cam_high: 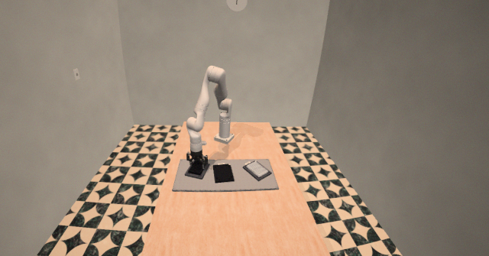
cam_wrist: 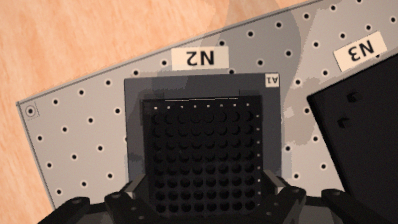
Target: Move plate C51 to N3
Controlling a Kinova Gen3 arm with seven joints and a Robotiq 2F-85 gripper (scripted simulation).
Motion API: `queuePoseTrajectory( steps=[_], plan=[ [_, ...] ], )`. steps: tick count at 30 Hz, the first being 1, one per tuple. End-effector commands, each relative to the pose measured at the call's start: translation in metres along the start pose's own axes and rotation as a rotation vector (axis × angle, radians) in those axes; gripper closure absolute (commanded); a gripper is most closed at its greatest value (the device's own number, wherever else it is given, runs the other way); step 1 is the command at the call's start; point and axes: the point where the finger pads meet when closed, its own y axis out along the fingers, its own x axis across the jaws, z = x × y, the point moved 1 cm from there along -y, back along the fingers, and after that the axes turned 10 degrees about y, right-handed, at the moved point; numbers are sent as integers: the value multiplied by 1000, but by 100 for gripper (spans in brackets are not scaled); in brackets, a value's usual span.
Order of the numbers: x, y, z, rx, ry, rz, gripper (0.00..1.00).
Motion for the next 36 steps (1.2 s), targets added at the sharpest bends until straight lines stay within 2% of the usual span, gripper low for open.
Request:
queuePoseTrajectory(
  steps=[1, 21, 36],
  plan=[
    [0, -2, -1, -3, 0, 0, 100],
    [0, -7, -1, -3, 0, 0, 100],
    [0, -24, -1, -3, 0, 0, 100]
  ],
)
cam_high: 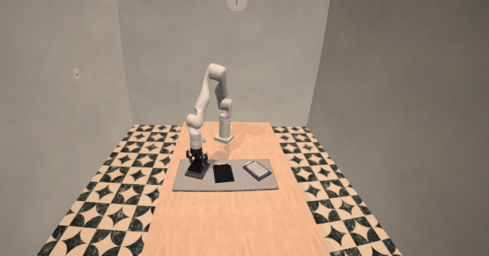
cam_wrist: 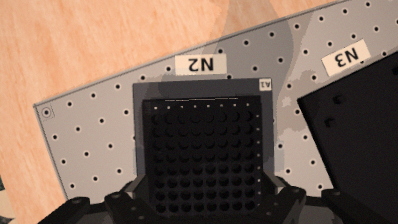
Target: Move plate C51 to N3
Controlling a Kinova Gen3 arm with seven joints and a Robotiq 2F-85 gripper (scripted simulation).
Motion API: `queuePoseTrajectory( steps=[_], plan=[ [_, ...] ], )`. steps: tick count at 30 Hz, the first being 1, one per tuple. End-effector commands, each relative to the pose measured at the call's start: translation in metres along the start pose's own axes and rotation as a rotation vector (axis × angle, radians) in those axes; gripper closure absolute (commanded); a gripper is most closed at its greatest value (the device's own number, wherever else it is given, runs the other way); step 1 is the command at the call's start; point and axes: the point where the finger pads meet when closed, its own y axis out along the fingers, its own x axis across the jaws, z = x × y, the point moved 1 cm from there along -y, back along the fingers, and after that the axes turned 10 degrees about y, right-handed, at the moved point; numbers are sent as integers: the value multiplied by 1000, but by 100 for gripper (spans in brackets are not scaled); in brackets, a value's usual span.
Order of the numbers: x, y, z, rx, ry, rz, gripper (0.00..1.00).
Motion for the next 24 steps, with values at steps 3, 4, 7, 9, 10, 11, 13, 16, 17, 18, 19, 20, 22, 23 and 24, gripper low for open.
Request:
queuePoseTrajectory(
  steps=[3, 4, 7, 9, 10, 11, 13, 16, 17, 18, 19, 20, 22, 23, 24],
  plan=[
    [1, -9, -2, -8, -1, -1, 100],
    [1, -10, -2, -8, -1, -1, 100],
    [1, -14, -2, -8, -1, -1, 100],
    [1, -17, -2, -8, -1, -1, 100],
    [1, -17, -2, -8, -1, -1, 100],
    [1, -17, -2, -8, -1, -1, 100],
    [1, -19, -2, -8, -1, -1, 100],
    [1, -20, -2, -8, -1, -1, 100],
    [1, -20, -2, -8, -1, -1, 100],
    [1, -20, -2, -8, -1, -1, 100],
    [1, -20, -2, -8, -1, -1, 100],
    [1, -20, -2, -8, -1, -1, 100],
    [1, -20, -2, -8, -1, -1, 100],
    [1, -20, -2, -8, -1, -1, 100],
    [4, -21, -1, -8, -13, -1, 100]
  ],
)
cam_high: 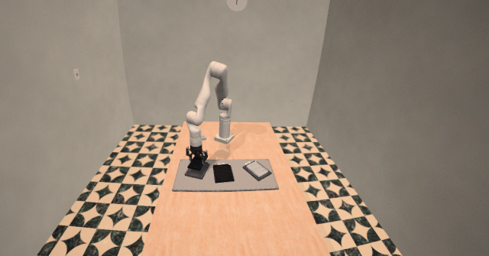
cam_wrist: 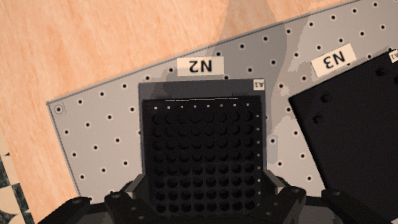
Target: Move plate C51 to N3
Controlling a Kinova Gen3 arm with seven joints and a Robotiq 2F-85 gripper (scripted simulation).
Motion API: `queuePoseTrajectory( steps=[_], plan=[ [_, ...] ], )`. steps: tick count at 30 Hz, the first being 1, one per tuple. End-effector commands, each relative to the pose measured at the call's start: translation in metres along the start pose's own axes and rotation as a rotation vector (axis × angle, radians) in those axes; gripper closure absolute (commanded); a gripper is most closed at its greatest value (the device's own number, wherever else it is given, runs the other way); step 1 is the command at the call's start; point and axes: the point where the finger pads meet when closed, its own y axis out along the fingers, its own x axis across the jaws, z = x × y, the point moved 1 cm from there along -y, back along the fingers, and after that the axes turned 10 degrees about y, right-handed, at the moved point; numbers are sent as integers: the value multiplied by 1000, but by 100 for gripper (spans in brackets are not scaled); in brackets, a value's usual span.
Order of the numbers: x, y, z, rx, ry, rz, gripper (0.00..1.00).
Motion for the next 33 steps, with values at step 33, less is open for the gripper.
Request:
queuePoseTrajectory(
  steps=[33],
  plan=[
    [97, -1, 22, -2, -348, -1, 100]
  ],
)
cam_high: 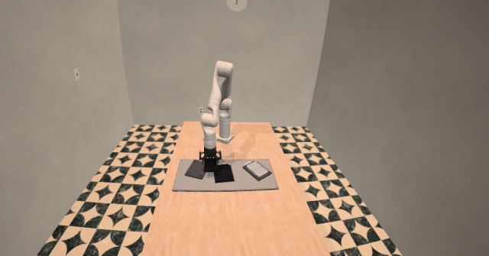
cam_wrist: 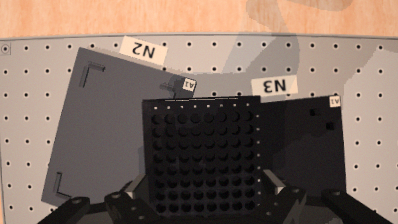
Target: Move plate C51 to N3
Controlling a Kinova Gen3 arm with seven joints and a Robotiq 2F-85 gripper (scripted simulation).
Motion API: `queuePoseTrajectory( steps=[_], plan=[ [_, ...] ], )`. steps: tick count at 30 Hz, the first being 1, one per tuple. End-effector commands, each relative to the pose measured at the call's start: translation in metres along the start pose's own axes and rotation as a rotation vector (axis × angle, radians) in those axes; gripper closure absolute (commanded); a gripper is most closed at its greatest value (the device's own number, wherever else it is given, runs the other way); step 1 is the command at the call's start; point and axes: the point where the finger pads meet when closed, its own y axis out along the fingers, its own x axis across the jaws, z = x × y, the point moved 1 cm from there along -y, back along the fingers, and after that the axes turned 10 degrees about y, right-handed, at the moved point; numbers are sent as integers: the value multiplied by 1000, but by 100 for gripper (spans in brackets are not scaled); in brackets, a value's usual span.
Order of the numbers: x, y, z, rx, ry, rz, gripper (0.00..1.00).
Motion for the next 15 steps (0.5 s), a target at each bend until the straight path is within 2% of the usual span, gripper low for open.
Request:
queuePoseTrajectory(
  steps=[1, 15],
  plan=[
    [13, -1, -2, -3, -37, -1, 100],
    [53, -1, -6, -3, -71, -1, 100]
  ],
)
